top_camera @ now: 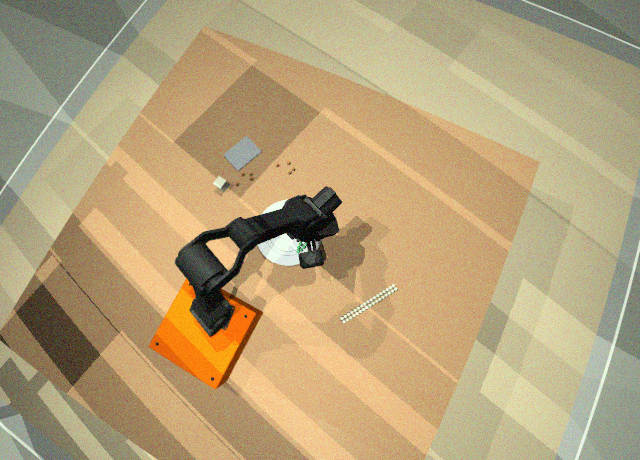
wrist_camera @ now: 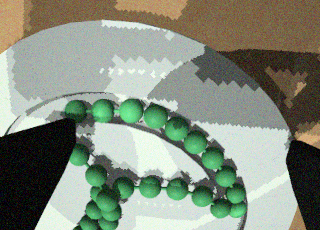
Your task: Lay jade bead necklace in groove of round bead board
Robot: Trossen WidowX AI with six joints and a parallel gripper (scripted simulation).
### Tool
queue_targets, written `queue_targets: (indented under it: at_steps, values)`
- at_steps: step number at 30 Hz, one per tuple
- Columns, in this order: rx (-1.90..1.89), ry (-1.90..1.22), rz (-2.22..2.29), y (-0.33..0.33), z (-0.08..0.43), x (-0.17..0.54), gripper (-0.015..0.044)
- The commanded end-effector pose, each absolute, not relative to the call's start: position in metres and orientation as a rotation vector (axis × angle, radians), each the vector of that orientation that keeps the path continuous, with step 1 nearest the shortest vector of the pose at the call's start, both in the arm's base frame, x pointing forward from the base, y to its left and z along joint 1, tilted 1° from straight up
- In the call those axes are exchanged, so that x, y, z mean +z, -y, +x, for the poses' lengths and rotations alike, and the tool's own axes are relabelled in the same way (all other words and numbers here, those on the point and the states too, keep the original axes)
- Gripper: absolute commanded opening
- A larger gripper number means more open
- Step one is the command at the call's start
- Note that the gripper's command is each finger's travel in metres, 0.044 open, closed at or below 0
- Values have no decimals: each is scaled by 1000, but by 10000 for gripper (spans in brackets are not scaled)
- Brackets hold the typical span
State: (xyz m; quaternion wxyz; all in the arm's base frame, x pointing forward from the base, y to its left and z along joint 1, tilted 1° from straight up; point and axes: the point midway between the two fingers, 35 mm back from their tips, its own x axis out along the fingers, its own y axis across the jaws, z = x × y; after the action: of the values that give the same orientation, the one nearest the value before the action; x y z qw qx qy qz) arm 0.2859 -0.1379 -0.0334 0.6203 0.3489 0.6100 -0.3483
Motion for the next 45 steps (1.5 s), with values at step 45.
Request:
queue_targets:
  at_steps: [45]
  values:
    - [-407,-1513,408,115,309,-9,393]
